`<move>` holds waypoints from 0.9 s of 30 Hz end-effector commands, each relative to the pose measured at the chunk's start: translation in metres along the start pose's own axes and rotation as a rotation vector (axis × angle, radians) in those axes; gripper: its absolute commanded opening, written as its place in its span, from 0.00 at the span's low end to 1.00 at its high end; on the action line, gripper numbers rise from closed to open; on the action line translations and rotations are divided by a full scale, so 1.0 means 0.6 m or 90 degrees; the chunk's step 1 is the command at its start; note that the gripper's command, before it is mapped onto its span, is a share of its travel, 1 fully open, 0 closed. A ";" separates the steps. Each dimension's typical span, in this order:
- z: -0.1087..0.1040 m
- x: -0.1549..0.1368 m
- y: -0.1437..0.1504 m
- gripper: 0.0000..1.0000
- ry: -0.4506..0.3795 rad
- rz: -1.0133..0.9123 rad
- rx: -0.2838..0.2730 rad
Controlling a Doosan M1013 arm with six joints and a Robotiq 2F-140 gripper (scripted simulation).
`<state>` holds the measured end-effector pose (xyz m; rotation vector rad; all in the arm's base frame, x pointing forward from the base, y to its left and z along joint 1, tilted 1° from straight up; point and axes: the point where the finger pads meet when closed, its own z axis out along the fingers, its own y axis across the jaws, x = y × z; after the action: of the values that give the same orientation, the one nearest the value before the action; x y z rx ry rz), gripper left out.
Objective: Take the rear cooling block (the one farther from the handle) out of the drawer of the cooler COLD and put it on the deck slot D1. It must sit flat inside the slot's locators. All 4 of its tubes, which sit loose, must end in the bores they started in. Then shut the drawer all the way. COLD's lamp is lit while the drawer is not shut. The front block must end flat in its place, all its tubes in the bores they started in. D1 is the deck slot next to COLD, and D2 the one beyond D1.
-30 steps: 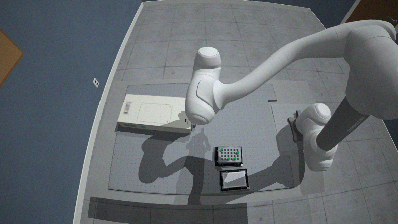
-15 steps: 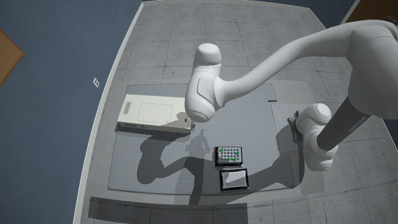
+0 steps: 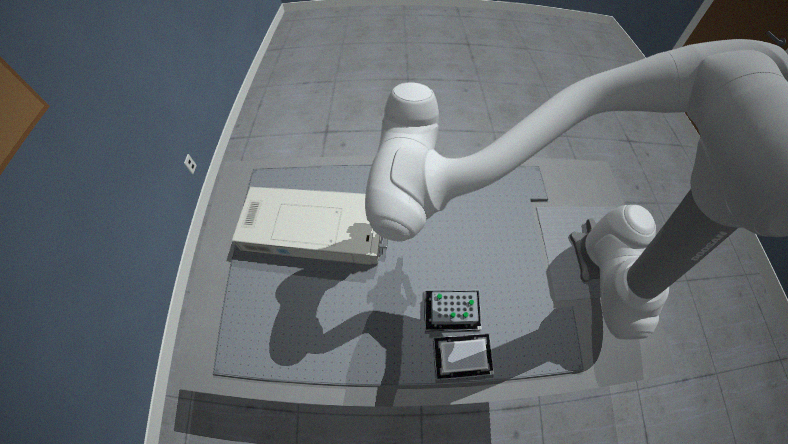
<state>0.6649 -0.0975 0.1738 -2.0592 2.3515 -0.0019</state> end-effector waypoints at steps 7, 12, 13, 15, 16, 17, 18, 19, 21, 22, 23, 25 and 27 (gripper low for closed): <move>-0.002 0.000 -0.001 0.10 0.000 0.000 0.001; -0.009 0.000 0.018 0.35 0.000 0.000 0.001; -0.011 0.000 0.024 0.35 0.000 0.000 0.001; -0.016 0.000 0.036 0.35 0.000 0.000 0.001; -0.019 0.000 0.043 0.35 0.000 0.000 0.001; -0.021 0.000 0.049 0.35 0.000 0.000 0.001; -0.024 0.000 0.055 0.35 0.000 0.000 0.001; -0.026 0.000 0.061 0.35 0.000 0.000 0.001; -0.031 0.000 0.074 0.35 0.000 0.000 0.001; -0.034 0.000 0.080 0.35 0.000 0.000 0.001; -0.036 0.000 0.086 0.35 0.000 0.000 0.001; -0.041 0.000 0.098 0.35 0.000 0.000 0.001; -0.046 0.000 0.111 0.35 0.000 0.000 0.001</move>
<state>0.6056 -0.0898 0.1970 -2.0592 2.3515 -0.0018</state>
